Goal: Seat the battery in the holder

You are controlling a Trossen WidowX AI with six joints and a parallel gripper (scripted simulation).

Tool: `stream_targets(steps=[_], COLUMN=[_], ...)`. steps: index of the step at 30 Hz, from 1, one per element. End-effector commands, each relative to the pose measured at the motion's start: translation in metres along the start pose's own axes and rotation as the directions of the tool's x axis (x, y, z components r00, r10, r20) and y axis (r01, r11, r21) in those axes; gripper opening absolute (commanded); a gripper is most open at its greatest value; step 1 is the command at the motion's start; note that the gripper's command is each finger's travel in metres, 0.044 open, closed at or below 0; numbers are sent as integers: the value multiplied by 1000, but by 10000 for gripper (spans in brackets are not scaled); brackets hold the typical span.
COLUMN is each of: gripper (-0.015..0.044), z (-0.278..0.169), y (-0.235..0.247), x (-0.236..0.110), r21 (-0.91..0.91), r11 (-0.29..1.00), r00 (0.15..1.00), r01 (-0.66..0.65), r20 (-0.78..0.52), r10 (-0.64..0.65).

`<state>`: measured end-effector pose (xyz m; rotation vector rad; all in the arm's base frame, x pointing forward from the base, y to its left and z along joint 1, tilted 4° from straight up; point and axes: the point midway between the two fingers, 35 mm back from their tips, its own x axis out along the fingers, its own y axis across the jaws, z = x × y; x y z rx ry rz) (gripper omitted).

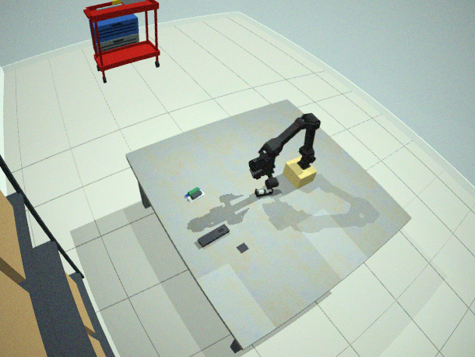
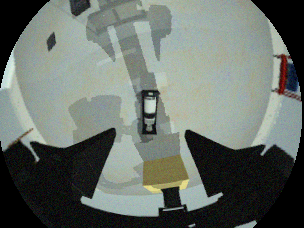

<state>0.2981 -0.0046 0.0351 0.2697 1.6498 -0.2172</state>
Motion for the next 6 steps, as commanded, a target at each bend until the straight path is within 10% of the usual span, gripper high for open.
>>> stream_targets(steps=[1,6], gripper=[440,440], z=[0,0], y=[0,0], x=[0,0], r21=[-5,-5], r11=[1000,1000], r00=[1000,1000], r01=[1,1], r20=[-1,-1], r10=[-1,-1])
